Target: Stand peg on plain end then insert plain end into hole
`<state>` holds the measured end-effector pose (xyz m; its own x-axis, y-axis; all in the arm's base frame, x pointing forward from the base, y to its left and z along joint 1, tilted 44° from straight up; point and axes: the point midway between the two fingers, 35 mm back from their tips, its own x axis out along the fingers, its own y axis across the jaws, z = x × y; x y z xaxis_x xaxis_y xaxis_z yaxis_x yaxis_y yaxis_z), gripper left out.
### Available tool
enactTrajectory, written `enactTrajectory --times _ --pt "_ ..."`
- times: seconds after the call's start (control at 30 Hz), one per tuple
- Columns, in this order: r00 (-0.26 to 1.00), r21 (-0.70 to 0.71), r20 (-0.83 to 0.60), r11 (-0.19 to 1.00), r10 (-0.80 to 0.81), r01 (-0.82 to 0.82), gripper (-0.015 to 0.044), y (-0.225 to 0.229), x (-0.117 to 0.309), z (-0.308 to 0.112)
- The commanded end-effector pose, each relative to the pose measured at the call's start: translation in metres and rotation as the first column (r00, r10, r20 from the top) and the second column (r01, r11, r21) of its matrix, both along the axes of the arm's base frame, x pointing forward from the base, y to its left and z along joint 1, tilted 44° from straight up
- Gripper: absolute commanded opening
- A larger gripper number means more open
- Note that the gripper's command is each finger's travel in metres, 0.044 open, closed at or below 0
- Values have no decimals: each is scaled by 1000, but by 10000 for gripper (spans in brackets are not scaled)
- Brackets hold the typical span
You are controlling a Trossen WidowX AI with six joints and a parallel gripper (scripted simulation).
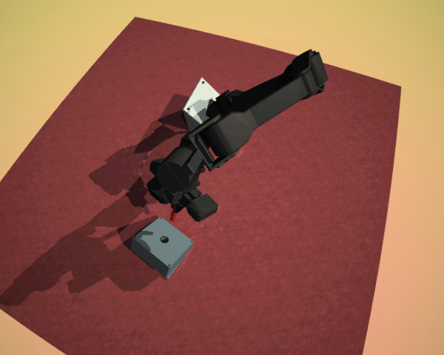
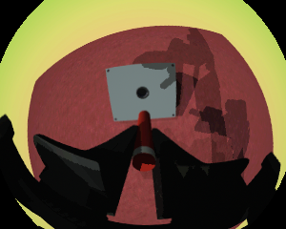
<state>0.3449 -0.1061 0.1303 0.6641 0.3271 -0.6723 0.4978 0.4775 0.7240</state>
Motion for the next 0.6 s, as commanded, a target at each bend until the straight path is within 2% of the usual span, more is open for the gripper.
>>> enactTrajectory --times 0.0,0.57 --pt "1000 -1 -1 1000 -8 8 0 1 5 -4" --pt "999 1 29 999 -37 37 0 4 29 -18"
